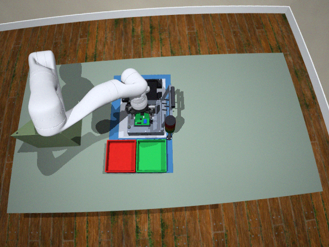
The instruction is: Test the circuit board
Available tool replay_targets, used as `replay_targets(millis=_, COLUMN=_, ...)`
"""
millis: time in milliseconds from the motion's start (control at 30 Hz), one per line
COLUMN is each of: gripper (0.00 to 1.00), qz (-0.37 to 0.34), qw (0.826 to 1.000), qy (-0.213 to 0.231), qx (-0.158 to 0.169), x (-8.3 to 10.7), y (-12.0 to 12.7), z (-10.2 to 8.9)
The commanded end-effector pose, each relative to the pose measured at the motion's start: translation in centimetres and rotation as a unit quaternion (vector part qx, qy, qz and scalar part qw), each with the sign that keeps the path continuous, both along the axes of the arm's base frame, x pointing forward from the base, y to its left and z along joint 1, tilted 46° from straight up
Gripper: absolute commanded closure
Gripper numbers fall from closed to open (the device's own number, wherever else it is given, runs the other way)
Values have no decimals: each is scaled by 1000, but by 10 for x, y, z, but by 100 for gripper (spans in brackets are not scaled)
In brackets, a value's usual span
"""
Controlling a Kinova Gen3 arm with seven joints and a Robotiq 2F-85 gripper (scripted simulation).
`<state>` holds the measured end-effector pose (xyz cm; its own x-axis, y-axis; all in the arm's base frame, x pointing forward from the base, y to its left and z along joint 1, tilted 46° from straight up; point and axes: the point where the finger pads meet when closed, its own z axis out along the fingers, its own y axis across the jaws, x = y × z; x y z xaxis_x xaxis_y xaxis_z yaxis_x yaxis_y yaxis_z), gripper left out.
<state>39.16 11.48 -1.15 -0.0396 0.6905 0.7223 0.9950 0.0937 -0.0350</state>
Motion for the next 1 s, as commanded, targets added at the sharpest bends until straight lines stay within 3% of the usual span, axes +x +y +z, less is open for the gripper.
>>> replay_targets(millis=0, gripper=23, qz=-1, qw=1000, qy=-1, qx=0, x=2, y=1, z=-1)
replay_targets(millis=967, gripper=23, qz=-1, qw=1000, qy=-1, qx=0, x=3, y=-7, z=6)
